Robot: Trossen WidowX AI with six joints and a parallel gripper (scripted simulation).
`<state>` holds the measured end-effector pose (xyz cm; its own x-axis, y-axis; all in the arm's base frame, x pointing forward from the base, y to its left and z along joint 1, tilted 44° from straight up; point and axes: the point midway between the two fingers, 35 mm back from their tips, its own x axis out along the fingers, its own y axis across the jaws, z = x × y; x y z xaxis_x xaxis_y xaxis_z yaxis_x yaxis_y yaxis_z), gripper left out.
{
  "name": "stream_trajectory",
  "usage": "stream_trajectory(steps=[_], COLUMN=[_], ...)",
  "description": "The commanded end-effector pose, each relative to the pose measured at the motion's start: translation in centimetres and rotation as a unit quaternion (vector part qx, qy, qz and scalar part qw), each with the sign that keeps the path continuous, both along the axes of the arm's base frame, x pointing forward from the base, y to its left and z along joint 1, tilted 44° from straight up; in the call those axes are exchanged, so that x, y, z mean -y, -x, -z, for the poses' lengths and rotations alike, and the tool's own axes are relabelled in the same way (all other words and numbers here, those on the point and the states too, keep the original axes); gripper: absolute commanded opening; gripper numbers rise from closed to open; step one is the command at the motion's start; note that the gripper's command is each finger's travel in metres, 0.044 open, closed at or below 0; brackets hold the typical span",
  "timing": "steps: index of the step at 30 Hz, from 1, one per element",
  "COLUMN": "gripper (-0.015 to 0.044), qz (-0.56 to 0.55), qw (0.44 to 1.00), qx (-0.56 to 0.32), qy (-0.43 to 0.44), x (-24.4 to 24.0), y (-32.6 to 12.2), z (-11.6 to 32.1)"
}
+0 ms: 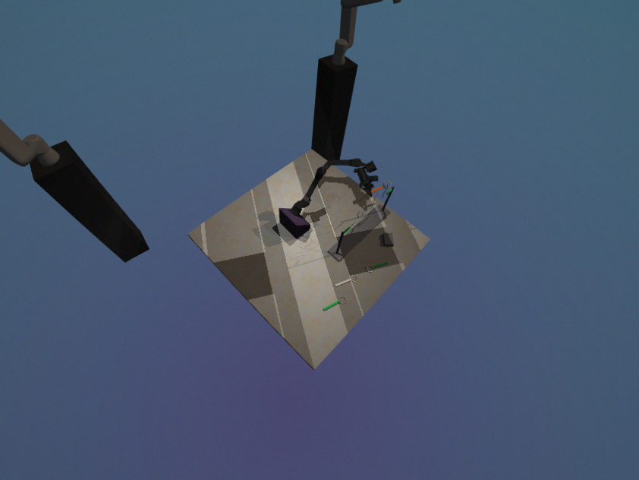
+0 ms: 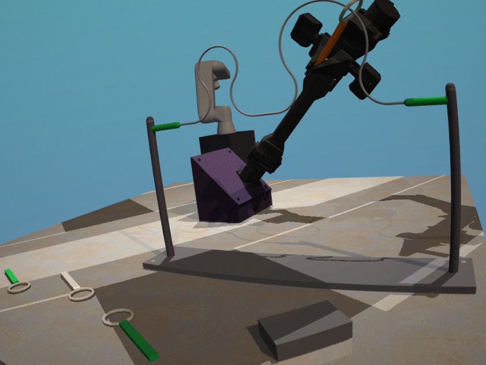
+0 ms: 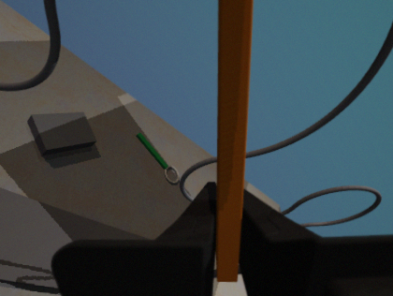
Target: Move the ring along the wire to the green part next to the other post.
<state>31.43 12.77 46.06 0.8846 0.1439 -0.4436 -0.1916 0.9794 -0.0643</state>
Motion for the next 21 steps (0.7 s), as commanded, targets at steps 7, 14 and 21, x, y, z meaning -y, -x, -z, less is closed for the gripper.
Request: stream_trajectory(steps=[7,14,21], gripper=[-0.015,-0.015,-0.015], qz=[-0.006,-0.011,-0.015], qw=[0.997,0.992,0.985], qx=[-0.014,-0.022,-0.03], qy=[-0.076,-0.124,-0.172], x=[-0.6,-0.9,-1.3], y=[0.1,0.1,0.2], z=[0.1,0.0,0.0])
